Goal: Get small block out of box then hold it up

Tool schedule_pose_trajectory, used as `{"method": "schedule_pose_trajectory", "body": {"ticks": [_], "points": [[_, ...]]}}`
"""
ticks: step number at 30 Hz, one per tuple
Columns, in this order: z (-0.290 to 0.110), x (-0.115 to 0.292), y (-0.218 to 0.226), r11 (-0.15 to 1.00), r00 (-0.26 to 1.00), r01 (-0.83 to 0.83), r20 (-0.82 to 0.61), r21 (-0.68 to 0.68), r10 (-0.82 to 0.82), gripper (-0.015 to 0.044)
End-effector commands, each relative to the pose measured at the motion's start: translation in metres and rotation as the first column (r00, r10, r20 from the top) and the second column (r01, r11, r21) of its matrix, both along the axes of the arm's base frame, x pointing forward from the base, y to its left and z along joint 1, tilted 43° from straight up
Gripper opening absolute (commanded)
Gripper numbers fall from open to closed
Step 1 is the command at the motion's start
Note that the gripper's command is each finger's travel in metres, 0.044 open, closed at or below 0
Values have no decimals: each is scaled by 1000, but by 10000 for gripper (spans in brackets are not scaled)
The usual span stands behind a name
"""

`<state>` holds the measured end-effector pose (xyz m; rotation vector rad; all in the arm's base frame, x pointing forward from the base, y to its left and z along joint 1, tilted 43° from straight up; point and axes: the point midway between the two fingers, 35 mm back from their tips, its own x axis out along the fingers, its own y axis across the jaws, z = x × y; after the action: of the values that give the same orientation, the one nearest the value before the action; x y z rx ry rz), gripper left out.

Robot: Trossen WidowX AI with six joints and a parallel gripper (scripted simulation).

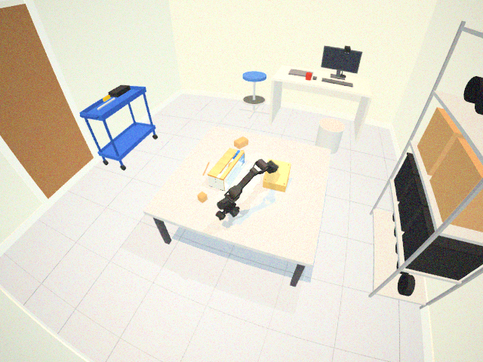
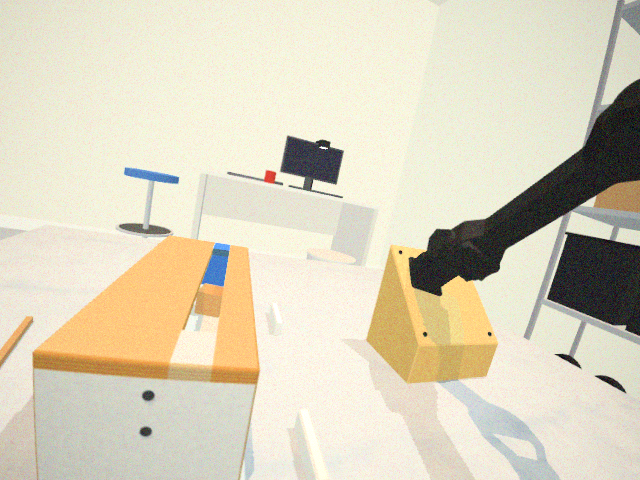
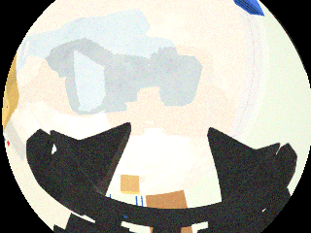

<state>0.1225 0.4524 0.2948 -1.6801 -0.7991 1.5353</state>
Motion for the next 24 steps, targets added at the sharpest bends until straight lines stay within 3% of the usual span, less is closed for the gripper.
{"method": "schedule_pose_trajectory", "body": {"ticks": [1, 7, 13, 18, 24], "points": [[-15, 42, -17, 987, 979, 159, -129, -28, -161, 400], [-36, 119, -61, 889, 824, 449, -344, -90, -451, 400], [-60, 185, -120, 708, 537, 678, -524, -199, -662, 400], [-80, 230, -177, 511, 234, 804, -629, -303, -741, 400], [-100, 265, -240, 298, -75, 862, -684, -411, -726, 400]]}}
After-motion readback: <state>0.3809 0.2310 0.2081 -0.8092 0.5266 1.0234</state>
